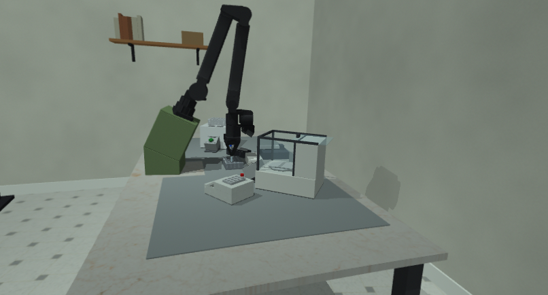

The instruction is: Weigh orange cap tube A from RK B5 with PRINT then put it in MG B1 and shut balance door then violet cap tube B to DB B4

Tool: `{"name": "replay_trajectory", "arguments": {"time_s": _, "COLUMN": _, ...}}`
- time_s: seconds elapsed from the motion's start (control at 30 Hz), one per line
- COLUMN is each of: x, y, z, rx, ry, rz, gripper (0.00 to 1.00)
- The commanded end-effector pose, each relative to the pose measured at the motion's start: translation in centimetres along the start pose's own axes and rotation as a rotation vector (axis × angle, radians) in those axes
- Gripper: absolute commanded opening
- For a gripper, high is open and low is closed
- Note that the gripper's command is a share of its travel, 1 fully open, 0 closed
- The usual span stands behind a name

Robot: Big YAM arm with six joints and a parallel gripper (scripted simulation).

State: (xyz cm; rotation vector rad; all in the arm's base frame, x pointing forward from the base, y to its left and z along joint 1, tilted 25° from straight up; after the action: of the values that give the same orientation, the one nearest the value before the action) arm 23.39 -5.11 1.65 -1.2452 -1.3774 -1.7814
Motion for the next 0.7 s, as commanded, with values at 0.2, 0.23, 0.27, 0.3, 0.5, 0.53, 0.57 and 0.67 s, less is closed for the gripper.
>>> {"name": "replay_trajectory", "arguments": {"time_s": 0.2, "x": 0.85, "y": -0.17, "z": -0.45, "rx": -0.005, "ry": -0.004, "rz": -0.002, "gripper": 0.09}}
{"name": "replay_trajectory", "arguments": {"time_s": 0.23, "x": 0.9, "y": -0.15, "z": -0.46, "rx": -0.005, "ry": -0.004, "rz": -0.003, "gripper": 0.09}}
{"name": "replay_trajectory", "arguments": {"time_s": 0.27, "x": 0.94, "y": -0.12, "z": -0.46, "rx": -0.005, "ry": -0.003, "rz": -0.003, "gripper": 0.09}}
{"name": "replay_trajectory", "arguments": {"time_s": 0.3, "x": 0.94, "y": -0.12, "z": -0.46, "rx": -0.005, "ry": -0.003, "rz": -0.003, "gripper": 0.09}}
{"name": "replay_trajectory", "arguments": {"time_s": 0.5, "x": 0.86, "y": 0.06, "z": -0.2, "rx": -0.003, "ry": 0.0, "rz": -0.007, "gripper": 0.09}}
{"name": "replay_trajectory", "arguments": {"time_s": 0.53, "x": 0.86, "y": 0.06, "z": -0.2, "rx": -0.003, "ry": 0.0, "rz": -0.007, "gripper": 0.09}}
{"name": "replay_trajectory", "arguments": {"time_s": 0.57, "x": 0.86, "y": 0.06, "z": -0.2, "rx": -0.003, "ry": 0.0, "rz": -0.007, "gripper": 0.09}}
{"name": "replay_trajectory", "arguments": {"time_s": 0.67, "x": 0.86, "y": 0.05, "z": -0.21, "rx": -0.003, "ry": 0.0, "rz": -0.007, "gripper": 0.09}}
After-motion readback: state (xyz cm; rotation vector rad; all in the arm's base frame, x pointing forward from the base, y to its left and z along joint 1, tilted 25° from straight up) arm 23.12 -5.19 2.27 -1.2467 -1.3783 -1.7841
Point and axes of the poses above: the point where the finger pads meet when closed, its own x axis back along the fingers, its own z axis across the jaws, y = z × x, the point moved 10 cm from there along x, back along the fingers, and after that the axes turned 15 degrees about -x, right-handed, at the moved point
